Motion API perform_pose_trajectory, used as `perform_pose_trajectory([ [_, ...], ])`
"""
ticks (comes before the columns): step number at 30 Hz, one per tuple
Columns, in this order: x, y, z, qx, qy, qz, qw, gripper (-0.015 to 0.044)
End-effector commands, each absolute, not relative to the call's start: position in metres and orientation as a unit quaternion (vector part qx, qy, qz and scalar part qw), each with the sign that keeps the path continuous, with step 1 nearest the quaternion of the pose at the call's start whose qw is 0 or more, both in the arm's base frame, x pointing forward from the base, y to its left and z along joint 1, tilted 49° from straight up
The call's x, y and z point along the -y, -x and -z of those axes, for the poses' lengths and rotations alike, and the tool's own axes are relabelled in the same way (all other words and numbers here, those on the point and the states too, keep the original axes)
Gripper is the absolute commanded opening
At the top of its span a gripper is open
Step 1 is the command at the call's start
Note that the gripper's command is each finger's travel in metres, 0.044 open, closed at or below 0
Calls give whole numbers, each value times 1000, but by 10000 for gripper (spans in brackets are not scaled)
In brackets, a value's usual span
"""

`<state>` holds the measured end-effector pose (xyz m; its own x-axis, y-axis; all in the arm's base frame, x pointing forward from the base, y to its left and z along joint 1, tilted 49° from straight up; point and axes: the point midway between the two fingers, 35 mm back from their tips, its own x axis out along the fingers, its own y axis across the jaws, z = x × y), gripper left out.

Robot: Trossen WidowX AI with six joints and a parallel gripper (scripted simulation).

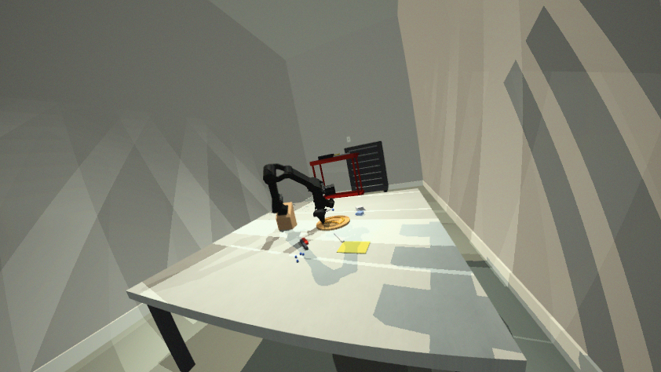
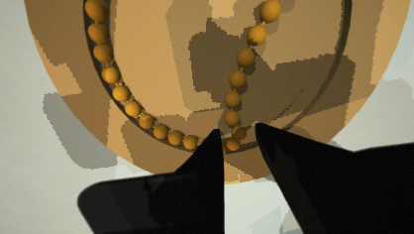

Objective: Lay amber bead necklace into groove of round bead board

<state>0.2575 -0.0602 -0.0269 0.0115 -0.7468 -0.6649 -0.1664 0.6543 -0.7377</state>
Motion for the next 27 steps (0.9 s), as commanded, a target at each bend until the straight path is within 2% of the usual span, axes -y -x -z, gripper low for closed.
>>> perform_pose_trajectory([
  [1,60,-258,27,-663,344,233,623,41],
  [3,60,-258,27,-663,344,233,623,0],
  [27,60,-258,27,-663,344,233,623,0],
])
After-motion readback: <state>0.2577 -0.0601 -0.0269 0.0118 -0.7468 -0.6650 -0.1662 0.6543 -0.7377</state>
